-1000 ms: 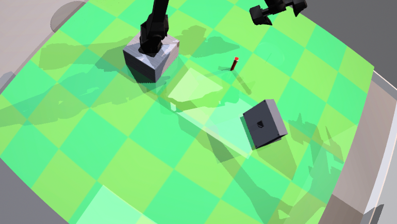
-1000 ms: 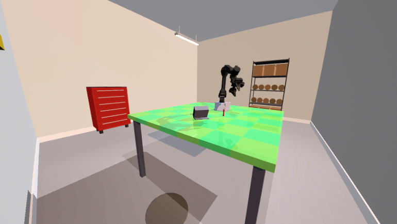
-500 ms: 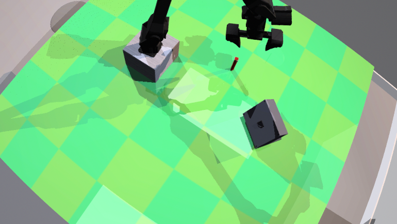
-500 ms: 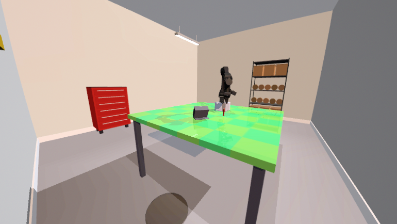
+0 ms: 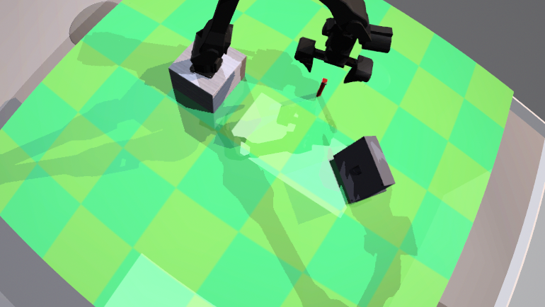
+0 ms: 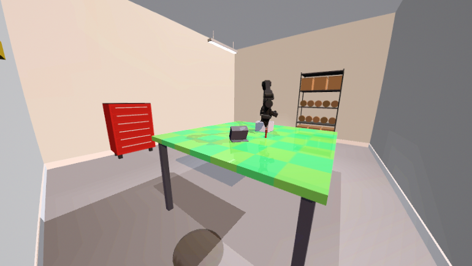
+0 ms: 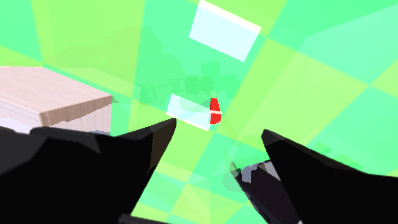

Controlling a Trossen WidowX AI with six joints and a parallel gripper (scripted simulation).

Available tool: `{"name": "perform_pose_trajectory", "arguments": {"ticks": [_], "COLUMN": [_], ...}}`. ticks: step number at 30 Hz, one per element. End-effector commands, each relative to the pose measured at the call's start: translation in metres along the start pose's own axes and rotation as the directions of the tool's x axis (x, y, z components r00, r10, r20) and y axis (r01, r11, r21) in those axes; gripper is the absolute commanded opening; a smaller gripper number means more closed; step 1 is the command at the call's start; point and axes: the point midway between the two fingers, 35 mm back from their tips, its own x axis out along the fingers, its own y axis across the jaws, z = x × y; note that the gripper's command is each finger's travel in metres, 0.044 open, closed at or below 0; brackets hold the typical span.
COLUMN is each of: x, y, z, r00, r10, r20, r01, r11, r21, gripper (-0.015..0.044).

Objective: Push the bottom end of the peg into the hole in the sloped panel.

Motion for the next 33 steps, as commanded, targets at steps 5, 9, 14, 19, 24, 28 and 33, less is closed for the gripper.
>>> {"name": "perform_pose_trajectory", "arguments": {"ticks": [5, 9, 14, 19, 24, 28, 33], "x": [0.014, 0.021, 0.029, 0.037, 0.045, 0.052, 0.06], "y": [0.001, 0.001, 0.001, 0.001, 0.001, 0.002, 0.002], "z": [-0.001, -0.001, -0.001, -0.001, -0.001, -0.001, -0.001], "r00": [1.0, 1.0, 1.0, 1.0, 1.0, 1.0, 1.0], "r10": [0.009, 0.009, 0.009, 0.009, 0.009, 0.01, 0.01], "r20": [-0.005, -0.005, -0.005, -0.005, -0.005, -0.005, -0.005], "r01": [-0.009, -0.009, -0.009, -0.009, -0.009, -0.01, -0.01], "r11": [1.0, 1.0, 1.0, 1.0, 1.0, 1.0, 1.0], "r21": [0.005, 0.005, 0.005, 0.005, 0.005, 0.005, 0.005], "gripper": [0.044, 0.044, 0.044, 0.044, 0.044, 0.044, 0.044]}}
